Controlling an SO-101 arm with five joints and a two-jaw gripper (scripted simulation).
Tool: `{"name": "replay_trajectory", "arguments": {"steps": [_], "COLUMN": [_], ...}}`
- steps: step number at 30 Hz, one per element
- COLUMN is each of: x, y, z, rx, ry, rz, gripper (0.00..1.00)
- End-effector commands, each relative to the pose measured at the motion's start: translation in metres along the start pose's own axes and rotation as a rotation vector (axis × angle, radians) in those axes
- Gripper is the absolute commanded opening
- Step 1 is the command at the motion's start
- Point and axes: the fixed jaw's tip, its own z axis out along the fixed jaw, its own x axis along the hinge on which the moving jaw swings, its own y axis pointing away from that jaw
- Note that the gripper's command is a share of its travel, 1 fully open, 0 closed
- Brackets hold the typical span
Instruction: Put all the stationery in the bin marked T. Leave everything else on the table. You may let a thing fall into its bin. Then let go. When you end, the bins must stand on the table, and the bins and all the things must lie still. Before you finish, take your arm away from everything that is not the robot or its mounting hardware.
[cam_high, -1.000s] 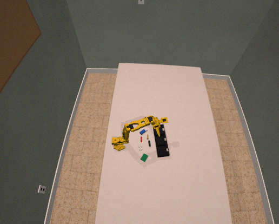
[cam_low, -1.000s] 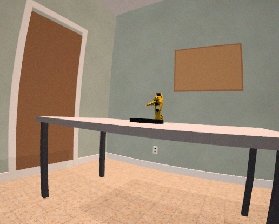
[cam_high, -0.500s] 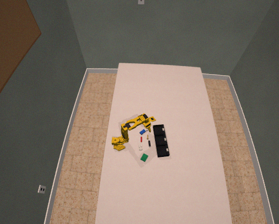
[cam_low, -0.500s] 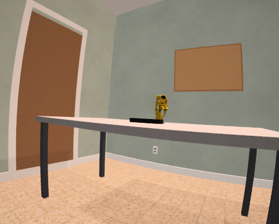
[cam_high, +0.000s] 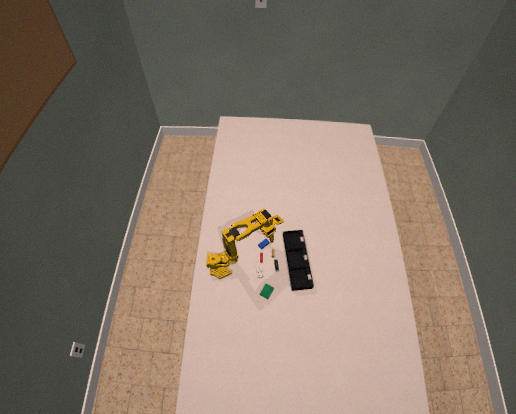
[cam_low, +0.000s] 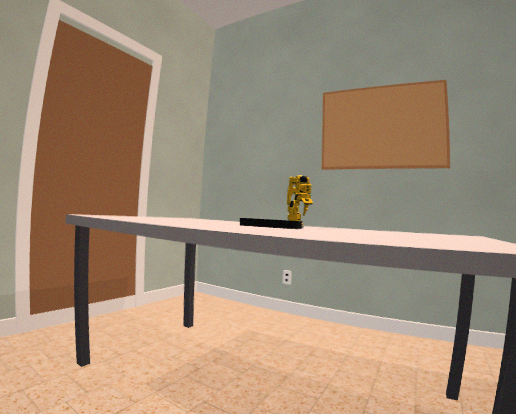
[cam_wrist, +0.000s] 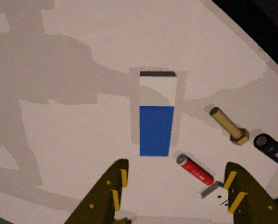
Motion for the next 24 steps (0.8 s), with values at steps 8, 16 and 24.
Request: {"name": "replay_trajectory", "arguments": {"steps": [8, 16, 24], "x": [-0.002, 0.0025, 0.0025], "y": [0.0021, 0.0024, 0.0024], "z": [-0.0085, -0.0058, -0.0058], "rx": [0.001, -0.001, -0.001], "ry": [-0.042, -0.006, -0.006], "rz": [-0.018, -0.032, -0.032], "gripper": [0.27, 0.27, 0.27]}}
